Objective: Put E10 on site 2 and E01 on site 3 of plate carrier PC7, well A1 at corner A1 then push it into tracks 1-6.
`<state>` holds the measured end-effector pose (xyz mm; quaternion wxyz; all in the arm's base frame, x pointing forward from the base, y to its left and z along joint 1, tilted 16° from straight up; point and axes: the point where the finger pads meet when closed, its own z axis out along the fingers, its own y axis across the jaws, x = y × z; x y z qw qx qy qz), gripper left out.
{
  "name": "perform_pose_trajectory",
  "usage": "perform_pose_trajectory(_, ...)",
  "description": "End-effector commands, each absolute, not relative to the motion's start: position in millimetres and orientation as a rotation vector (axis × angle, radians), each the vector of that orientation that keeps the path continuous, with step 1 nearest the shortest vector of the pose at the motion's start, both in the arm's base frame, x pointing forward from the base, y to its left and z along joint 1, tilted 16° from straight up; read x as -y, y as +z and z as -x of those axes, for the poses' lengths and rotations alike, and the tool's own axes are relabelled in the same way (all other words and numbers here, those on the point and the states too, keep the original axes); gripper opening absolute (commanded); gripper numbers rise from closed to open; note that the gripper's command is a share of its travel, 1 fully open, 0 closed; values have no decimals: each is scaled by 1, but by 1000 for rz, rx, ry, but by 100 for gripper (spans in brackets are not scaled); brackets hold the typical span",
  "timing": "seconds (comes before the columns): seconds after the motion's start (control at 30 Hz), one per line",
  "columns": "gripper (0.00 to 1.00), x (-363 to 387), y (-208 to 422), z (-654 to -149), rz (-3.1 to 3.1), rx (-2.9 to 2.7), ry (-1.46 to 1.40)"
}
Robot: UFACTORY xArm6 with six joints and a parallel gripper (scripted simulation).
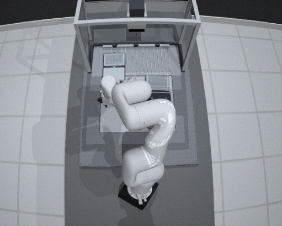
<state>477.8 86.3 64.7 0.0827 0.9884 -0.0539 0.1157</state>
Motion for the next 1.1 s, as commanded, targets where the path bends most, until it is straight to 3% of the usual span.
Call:
perform_pose_trajectory(0.0, 82, -86, 68, -485, -2952, 161, 350)
perform_pose_trajectory(1.07, 82, -84, 74, -510, -2952, 161, 350)
